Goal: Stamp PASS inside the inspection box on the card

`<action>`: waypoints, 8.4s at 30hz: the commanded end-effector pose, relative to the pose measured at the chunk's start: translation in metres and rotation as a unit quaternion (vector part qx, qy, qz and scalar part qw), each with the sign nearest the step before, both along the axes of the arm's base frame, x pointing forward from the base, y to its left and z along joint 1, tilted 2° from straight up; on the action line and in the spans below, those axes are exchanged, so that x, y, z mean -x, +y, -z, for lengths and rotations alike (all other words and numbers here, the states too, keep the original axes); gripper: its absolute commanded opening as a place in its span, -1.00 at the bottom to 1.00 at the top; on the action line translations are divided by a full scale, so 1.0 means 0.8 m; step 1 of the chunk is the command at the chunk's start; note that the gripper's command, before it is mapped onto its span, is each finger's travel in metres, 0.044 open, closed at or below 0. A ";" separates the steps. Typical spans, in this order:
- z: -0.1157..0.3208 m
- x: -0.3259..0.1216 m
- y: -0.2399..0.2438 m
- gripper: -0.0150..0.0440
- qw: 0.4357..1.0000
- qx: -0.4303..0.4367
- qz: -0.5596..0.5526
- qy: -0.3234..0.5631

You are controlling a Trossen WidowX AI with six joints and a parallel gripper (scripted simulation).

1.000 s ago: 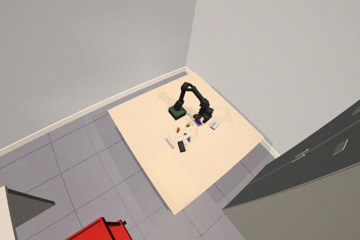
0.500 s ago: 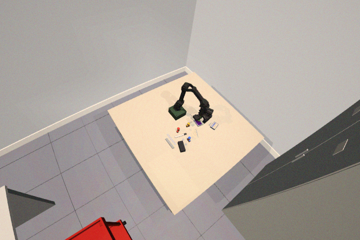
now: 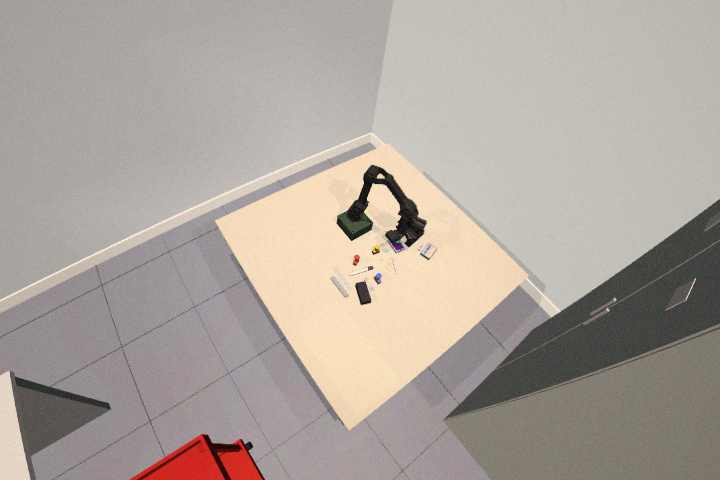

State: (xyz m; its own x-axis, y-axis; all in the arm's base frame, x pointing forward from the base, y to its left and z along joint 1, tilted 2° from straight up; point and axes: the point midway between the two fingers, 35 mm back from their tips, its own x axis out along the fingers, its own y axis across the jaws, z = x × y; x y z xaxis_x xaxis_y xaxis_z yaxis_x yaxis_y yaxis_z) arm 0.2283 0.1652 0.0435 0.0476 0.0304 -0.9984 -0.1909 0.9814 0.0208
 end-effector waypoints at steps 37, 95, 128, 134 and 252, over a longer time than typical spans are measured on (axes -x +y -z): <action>0.029 0.002 -0.001 -0.49 1.000 0.004 0.000 0.000; 0.036 0.001 -0.001 -0.49 1.000 0.004 -0.001 0.000; 0.022 0.002 -0.002 -0.49 1.000 0.004 -0.001 0.000; 0.014 0.001 -0.001 -0.49 1.000 0.003 -0.001 0.000; -0.002 -0.139 -0.133 -0.49 0.936 0.023 -0.351 -0.019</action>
